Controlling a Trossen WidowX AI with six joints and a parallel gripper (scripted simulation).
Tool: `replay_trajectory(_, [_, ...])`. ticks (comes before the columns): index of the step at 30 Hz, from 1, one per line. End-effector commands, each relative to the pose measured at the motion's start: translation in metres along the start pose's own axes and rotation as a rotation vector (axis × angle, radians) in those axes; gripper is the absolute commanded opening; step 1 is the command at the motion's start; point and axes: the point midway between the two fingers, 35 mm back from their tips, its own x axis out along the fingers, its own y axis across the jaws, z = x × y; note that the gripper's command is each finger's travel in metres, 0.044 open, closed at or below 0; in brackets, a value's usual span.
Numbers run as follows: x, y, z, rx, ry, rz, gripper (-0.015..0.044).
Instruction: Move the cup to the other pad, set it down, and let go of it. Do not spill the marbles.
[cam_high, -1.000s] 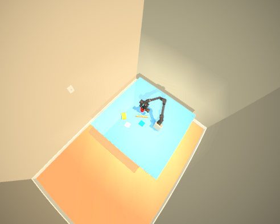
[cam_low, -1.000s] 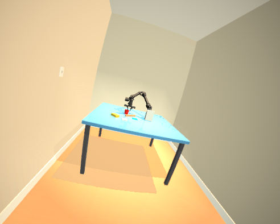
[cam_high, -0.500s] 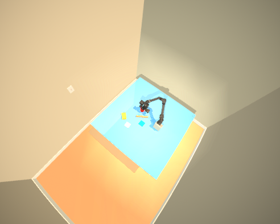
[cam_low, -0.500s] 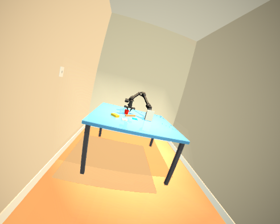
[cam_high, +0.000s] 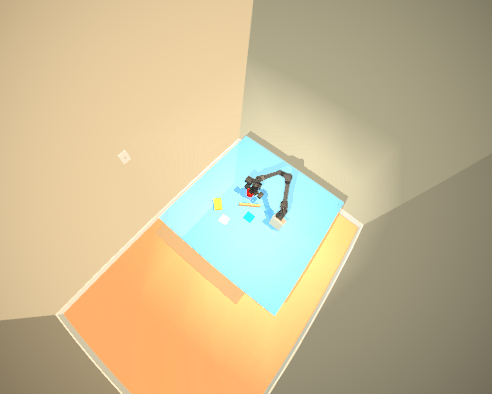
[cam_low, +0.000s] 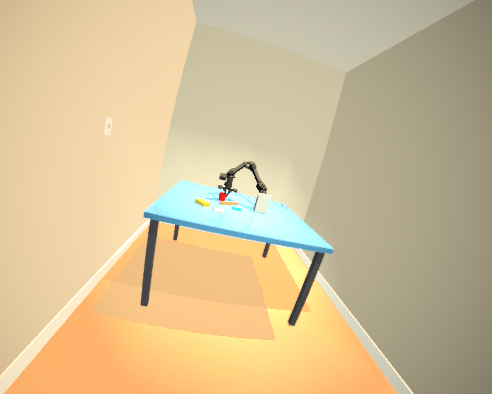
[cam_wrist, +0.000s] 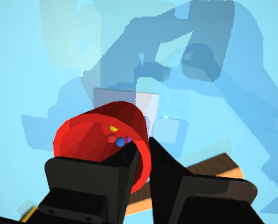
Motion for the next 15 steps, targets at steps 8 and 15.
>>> replay_trajectory(8, [-0.024, 0.001, -0.001, -0.001, 0.001, 0.000, 0.0000])
replay_trajectory(15, [-0.052, -0.002, -0.002, -0.003, -0.002, -0.001, 0.0000])
